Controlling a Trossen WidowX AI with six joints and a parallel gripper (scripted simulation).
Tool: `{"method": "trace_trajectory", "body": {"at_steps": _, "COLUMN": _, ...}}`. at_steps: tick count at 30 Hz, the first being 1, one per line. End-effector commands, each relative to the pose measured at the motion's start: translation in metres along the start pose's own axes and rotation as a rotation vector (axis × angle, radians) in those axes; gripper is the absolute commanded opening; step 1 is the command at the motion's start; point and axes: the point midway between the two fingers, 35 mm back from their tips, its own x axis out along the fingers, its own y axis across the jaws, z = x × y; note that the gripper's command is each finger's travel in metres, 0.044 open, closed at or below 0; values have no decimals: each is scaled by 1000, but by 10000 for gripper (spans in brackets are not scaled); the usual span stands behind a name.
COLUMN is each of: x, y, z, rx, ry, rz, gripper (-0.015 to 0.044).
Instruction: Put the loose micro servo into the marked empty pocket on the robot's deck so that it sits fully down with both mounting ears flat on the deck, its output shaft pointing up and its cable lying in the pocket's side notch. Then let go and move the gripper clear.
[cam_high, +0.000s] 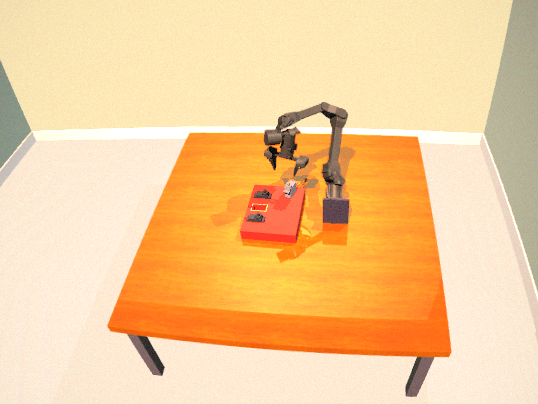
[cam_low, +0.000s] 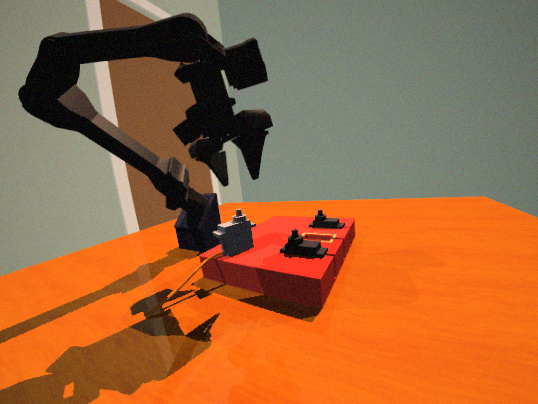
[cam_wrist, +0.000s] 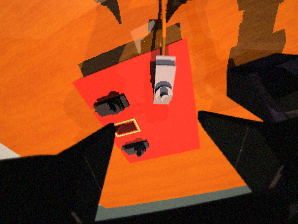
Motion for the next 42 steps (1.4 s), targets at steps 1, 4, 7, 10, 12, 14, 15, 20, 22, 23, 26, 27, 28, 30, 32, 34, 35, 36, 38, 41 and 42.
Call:
{"method": "trace_trajectory", "body": {"at_steps": 1, "x": 18, "y": -9, "z": 15, "rx": 66, "ry": -82, "rz": -52, "gripper": 440}}
{"method": "trace_trajectory", "body": {"at_steps": 4, "x": 29, "y": -17, "z": 26, "rx": 115, "ry": -141, "rz": -89, "gripper": 440}}
{"method": "trace_trajectory", "body": {"at_steps": 7, "x": 32, "y": -19, "z": 28, "rx": 126, "ry": -155, "rz": -97, "gripper": 440}}
{"method": "trace_trajectory", "body": {"at_steps": 10, "x": 35, "y": -19, "z": 29, "rx": 126, "ry": -154, "rz": -97, "gripper": 440}}
{"method": "trace_trajectory", "body": {"at_steps": 12, "x": 42, "y": -19, "z": 30, "rx": 126, "ry": -154, "rz": -97, "gripper": 440}}
{"method": "trace_trajectory", "body": {"at_steps": 14, "x": 51, "y": -20, "z": 31, "rx": 126, "ry": -154, "rz": -97, "gripper": 440}}
{"method": "trace_trajectory", "body": {"at_steps": 15, "x": 54, "y": -21, "z": 32, "rx": 126, "ry": -155, "rz": -96, "gripper": 440}}
{"method": "trace_trajectory", "body": {"at_steps": 20, "x": 58, "y": -22, "z": 33, "rx": 127, "ry": -155, "rz": -96, "gripper": 440}}
{"method": "trace_trajectory", "body": {"at_steps": 22, "x": 61, "y": -22, "z": 33, "rx": 127, "ry": -155, "rz": -96, "gripper": 440}}
{"method": "trace_trajectory", "body": {"at_steps": 23, "x": 62, "y": -22, "z": 33, "rx": 127, "ry": -155, "rz": -96, "gripper": 440}}
{"method": "trace_trajectory", "body": {"at_steps": 26, "x": 67, "y": -23, "z": 34, "rx": 127, "ry": -155, "rz": -96, "gripper": 440}}
{"method": "trace_trajectory", "body": {"at_steps": 27, "x": 68, "y": -23, "z": 34, "rx": 127, "ry": -155, "rz": -96, "gripper": 440}}
{"method": "trace_trajectory", "body": {"at_steps": 28, "x": 70, "y": -23, "z": 34, "rx": 127, "ry": -155, "rz": -96, "gripper": 440}}
{"method": "trace_trajectory", "body": {"at_steps": 30, "x": 73, "y": -23, "z": 35, "rx": 127, "ry": -155, "rz": -96, "gripper": 440}}
{"method": "trace_trajectory", "body": {"at_steps": 32, "x": 76, "y": -24, "z": 35, "rx": 127, "ry": -156, "rz": -96, "gripper": 440}}
{"method": "trace_trajectory", "body": {"at_steps": 34, "x": 77, "y": -24, "z": 36, "rx": 127, "ry": -156, "rz": -96, "gripper": 440}}
{"method": "trace_trajectory", "body": {"at_steps": 35, "x": 77, "y": -24, "z": 36, "rx": 127, "ry": -156, "rz": -96, "gripper": 414}}
{"method": "trace_trajectory", "body": {"at_steps": 36, "x": 77, "y": -24, "z": 36, "rx": 127, "ry": -156, "rz": -96, "gripper": 387}}
{"method": "trace_trajectory", "body": {"at_steps": 38, "x": 77, "y": -24, "z": 36, "rx": 127, "ry": -156, "rz": -96, "gripper": 335}}
{"method": "trace_trajectory", "body": {"at_steps": 41, "x": 77, "y": -24, "z": 36, "rx": 127, "ry": -156, "rz": -96, "gripper": 256}}
{"method": "trace_trajectory", "body": {"at_steps": 42, "x": 77, "y": -24, "z": 36, "rx": 127, "ry": -156, "rz": -96, "gripper": 230}}
